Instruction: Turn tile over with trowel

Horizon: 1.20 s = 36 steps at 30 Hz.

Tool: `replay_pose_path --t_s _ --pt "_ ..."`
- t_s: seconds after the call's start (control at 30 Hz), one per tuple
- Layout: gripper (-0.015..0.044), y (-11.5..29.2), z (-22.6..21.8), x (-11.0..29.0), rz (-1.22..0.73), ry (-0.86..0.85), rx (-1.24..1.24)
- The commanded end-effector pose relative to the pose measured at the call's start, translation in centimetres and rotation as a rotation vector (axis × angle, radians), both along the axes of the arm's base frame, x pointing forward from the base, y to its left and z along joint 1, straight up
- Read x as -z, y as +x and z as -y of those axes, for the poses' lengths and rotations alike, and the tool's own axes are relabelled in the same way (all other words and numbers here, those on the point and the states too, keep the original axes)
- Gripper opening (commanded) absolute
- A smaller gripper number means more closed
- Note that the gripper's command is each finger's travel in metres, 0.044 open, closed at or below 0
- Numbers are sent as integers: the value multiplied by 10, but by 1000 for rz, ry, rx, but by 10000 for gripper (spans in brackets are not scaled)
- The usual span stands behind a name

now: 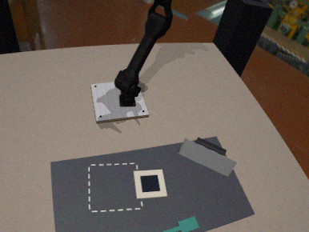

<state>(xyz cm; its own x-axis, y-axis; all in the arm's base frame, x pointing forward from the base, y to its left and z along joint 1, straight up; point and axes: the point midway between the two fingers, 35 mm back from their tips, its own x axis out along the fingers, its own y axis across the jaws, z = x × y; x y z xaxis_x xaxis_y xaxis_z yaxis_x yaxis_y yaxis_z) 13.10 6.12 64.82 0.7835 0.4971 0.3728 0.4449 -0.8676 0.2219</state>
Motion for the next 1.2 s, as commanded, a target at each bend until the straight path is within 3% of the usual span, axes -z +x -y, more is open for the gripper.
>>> replay_pose_path --t_s 0.0,0.37,0.77,1.17 --pt "374 0 0 0 -2 3 -2" --pt "100 18 15 3 -130 235 -121" --pt "100 34 16 8 -225 369 -259" --pt "100 57 26 15 -420 657 -388"
